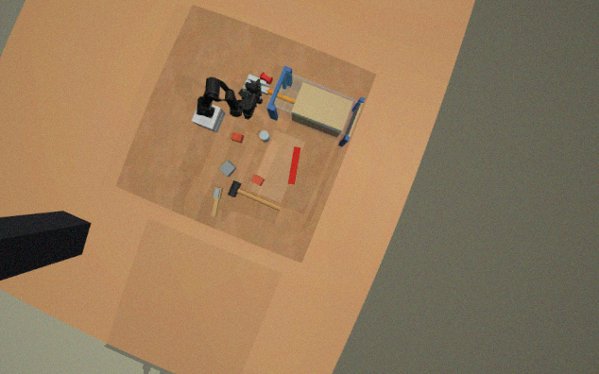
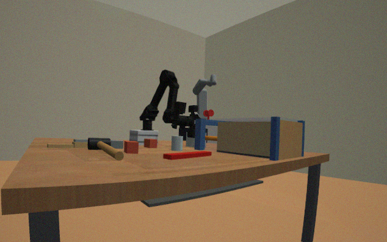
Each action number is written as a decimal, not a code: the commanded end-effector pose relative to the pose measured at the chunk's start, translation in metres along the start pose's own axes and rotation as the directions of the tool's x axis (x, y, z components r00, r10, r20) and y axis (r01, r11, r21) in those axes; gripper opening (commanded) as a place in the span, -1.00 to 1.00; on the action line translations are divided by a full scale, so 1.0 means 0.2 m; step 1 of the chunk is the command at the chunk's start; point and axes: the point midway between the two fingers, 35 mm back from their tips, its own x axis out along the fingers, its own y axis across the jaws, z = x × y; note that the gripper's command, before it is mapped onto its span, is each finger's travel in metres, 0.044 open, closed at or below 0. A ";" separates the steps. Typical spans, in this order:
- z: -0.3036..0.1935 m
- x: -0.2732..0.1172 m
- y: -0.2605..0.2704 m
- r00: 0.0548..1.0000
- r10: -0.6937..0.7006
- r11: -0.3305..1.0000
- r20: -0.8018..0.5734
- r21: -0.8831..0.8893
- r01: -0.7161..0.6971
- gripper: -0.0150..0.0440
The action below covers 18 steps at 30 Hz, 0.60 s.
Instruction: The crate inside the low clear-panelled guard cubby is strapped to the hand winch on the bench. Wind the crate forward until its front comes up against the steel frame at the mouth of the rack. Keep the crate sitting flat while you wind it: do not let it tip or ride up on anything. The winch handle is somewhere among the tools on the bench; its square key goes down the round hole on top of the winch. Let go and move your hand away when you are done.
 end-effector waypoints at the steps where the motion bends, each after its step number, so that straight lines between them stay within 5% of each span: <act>1: 0.00 0.00 0.00 1.000 -0.002 1.000 0.003 -0.012 0.002 -0.49; 18: 0.00 0.00 0.01 1.000 0.000 1.000 0.004 -0.011 0.000 -0.49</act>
